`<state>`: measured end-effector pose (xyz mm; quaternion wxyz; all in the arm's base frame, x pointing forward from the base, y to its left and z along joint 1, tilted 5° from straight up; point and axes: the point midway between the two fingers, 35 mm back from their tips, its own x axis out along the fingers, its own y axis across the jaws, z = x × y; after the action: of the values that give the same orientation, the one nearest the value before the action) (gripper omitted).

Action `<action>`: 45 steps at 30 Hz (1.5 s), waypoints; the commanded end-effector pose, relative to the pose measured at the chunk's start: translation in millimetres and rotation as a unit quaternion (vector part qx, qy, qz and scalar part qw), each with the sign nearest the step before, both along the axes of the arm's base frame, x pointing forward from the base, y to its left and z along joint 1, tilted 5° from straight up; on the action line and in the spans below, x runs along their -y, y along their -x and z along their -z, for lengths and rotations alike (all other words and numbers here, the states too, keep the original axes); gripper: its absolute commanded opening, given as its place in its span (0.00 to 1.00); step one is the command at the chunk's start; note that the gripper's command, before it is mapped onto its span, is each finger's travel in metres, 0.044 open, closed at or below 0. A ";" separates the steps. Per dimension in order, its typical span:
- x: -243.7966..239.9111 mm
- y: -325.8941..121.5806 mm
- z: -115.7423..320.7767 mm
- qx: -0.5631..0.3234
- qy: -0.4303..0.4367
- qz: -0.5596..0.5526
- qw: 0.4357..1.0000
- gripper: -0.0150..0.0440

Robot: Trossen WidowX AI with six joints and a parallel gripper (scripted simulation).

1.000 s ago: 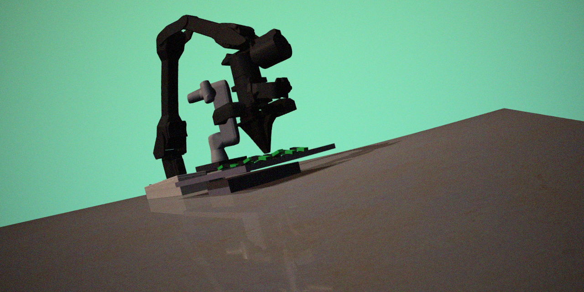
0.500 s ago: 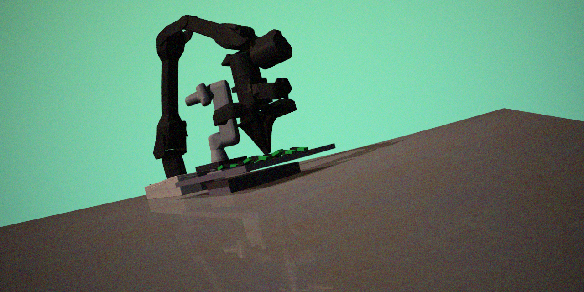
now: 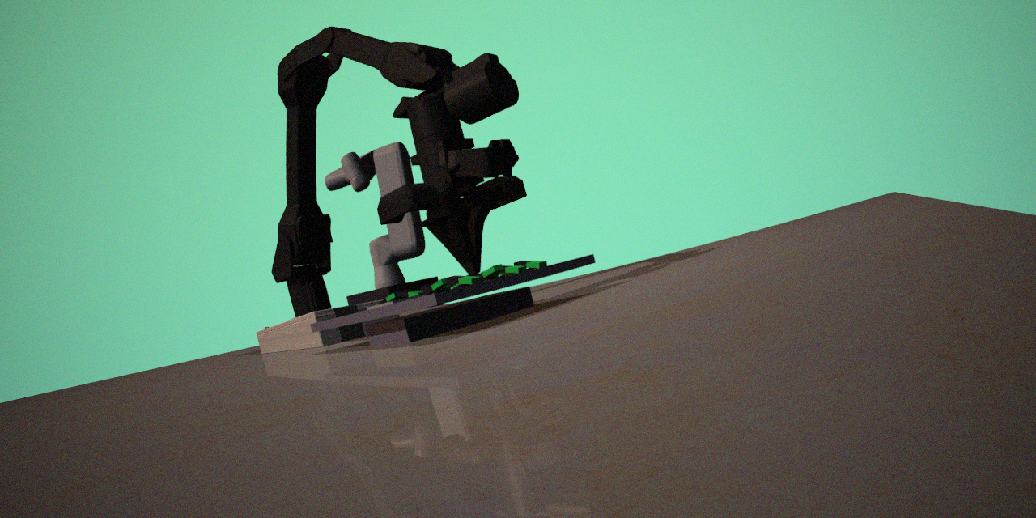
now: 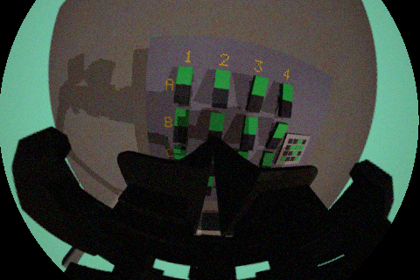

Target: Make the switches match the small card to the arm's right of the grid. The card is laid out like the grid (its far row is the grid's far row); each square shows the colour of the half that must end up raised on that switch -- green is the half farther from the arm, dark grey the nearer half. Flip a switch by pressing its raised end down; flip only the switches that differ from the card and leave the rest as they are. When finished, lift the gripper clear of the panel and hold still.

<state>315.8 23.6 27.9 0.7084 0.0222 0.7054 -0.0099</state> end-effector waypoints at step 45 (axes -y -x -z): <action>35.8 0.4 -26.3 0.001 0.002 0.002 1.000 0.25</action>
<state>314.4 -11.0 58.0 0.7043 0.0246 0.7094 -0.0126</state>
